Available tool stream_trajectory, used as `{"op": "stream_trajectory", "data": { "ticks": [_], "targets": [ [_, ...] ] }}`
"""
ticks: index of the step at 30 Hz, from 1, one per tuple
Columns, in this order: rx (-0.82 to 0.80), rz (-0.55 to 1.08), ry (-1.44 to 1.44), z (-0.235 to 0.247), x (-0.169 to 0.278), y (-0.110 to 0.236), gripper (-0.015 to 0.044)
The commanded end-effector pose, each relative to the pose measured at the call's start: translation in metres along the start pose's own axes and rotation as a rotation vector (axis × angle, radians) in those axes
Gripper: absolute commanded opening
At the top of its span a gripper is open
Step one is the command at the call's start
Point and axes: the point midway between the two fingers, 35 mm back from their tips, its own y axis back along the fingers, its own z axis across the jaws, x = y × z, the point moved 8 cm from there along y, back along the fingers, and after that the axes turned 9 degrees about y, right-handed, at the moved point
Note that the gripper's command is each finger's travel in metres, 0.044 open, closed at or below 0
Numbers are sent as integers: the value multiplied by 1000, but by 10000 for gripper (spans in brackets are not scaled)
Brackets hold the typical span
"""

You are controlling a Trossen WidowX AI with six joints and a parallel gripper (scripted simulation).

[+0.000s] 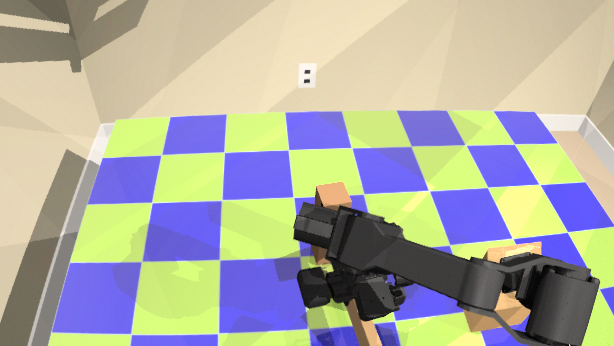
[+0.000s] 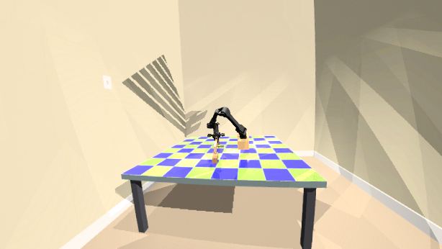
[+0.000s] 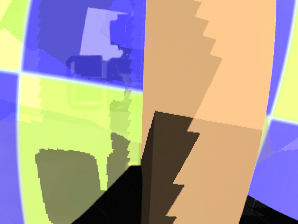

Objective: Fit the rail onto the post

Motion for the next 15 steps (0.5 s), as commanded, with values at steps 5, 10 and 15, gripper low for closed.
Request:
{"op": "stream_trajectory", "data": {
  "ticks": [5, 10, 15],
  "targets": [
    [7, 4, 1, 0, 4, 3, 0],
    [7, 4, 1, 0, 5, 3, 0],
    [7, 4, 1, 0, 6, 3, 0]
  ]
}}
